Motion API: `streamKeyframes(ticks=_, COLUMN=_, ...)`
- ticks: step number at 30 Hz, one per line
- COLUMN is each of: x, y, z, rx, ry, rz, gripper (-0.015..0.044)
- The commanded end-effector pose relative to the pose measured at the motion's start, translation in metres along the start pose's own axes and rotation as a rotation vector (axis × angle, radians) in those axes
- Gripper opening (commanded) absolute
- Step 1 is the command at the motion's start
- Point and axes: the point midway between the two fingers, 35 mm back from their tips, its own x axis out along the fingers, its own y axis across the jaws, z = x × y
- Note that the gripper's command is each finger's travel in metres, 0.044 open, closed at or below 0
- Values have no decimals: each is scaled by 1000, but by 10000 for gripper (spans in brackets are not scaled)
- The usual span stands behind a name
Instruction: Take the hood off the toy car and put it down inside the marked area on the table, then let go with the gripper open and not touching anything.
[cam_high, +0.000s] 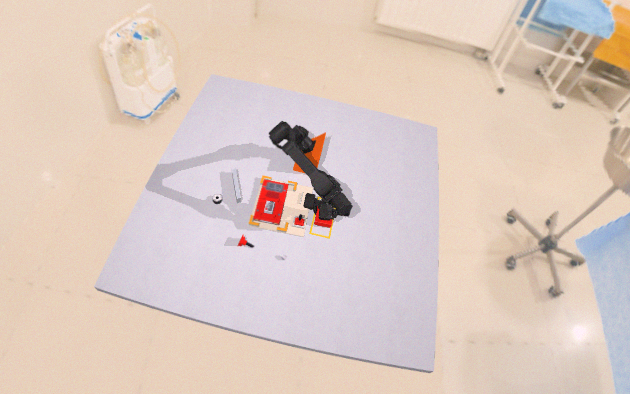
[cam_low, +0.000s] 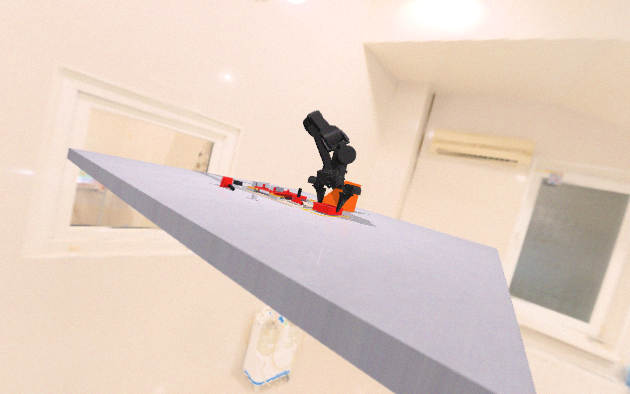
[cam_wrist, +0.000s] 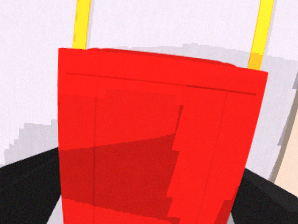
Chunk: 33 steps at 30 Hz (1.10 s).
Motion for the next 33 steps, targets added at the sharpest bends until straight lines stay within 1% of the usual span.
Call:
streamKeyframes(ticks=1, x=3, y=-1, z=-1, rx=-6, ry=-1, rz=-6, gripper=0)
streamKeyframes(ticks=4, x=4, y=-1, z=-1, rx=-6, ry=-1, rz=-6, gripper=0)
streamKeyframes(ticks=21, x=0, y=0, z=0, rx=0, ry=0, rz=0, gripper=440)
streamKeyframes(ticks=24, x=-20, y=2, z=2, rx=-1, ry=1, rz=-2, gripper=440)
streamKeyframes(ticks=29, x=-68, y=2, z=0, rx=-1, ry=3, rz=-9, gripper=440)
streamKeyframes(ticks=33, x=-71, y=2, z=0, rx=-1, ry=3, rz=-10, gripper=440)
